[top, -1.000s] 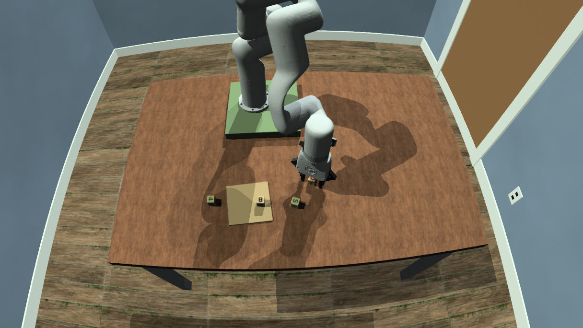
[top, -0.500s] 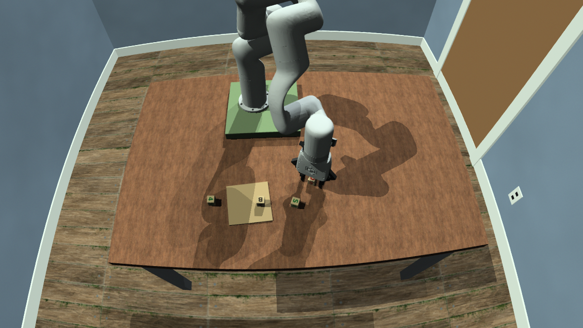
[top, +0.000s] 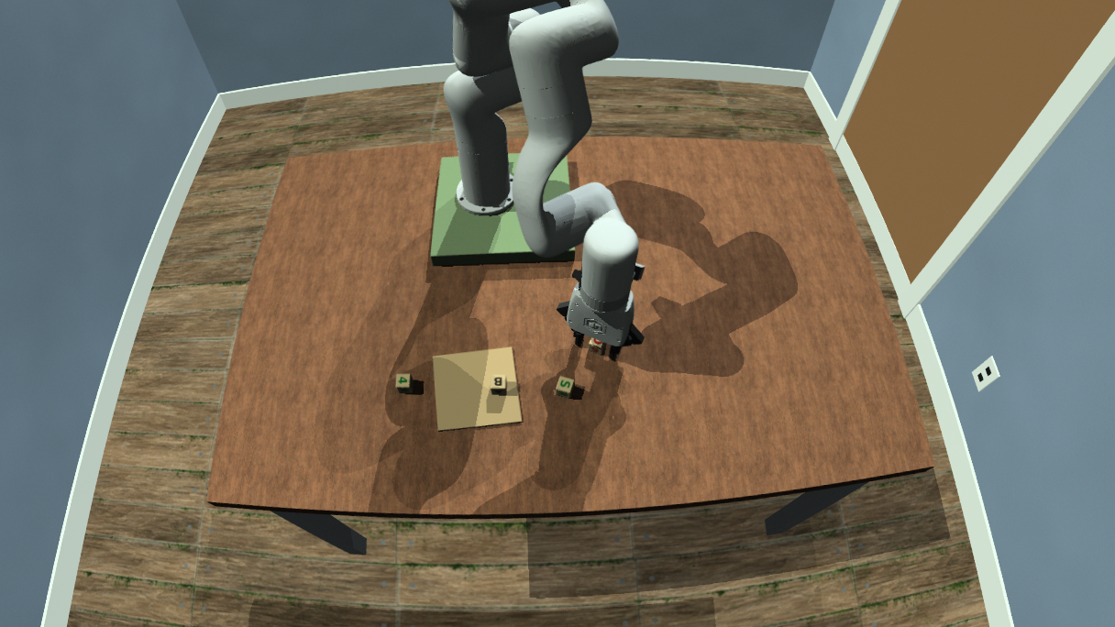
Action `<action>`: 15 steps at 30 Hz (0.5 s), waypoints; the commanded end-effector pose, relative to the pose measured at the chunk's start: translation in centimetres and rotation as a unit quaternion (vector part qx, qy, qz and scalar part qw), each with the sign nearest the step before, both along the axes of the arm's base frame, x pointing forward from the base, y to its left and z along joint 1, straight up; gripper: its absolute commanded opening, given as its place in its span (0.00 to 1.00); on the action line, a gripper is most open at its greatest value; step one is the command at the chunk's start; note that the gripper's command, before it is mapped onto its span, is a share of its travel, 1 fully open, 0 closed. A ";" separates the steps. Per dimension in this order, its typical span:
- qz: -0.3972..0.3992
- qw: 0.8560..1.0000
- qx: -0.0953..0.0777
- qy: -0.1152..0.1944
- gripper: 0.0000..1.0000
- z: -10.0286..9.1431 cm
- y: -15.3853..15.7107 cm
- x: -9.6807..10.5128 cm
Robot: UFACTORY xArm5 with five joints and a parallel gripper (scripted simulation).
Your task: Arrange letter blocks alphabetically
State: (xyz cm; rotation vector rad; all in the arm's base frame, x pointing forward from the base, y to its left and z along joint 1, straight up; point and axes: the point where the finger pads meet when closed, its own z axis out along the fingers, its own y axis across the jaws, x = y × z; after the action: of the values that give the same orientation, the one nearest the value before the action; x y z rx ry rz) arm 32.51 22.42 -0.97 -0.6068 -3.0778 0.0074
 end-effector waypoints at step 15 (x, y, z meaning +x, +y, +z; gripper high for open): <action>0.000 1.000 0.001 -0.001 0.42 0.1 0.1 0.1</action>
State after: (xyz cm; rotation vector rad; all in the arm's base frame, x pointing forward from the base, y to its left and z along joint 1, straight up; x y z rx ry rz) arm 32.51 22.42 -0.97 -0.6068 -3.0778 0.0074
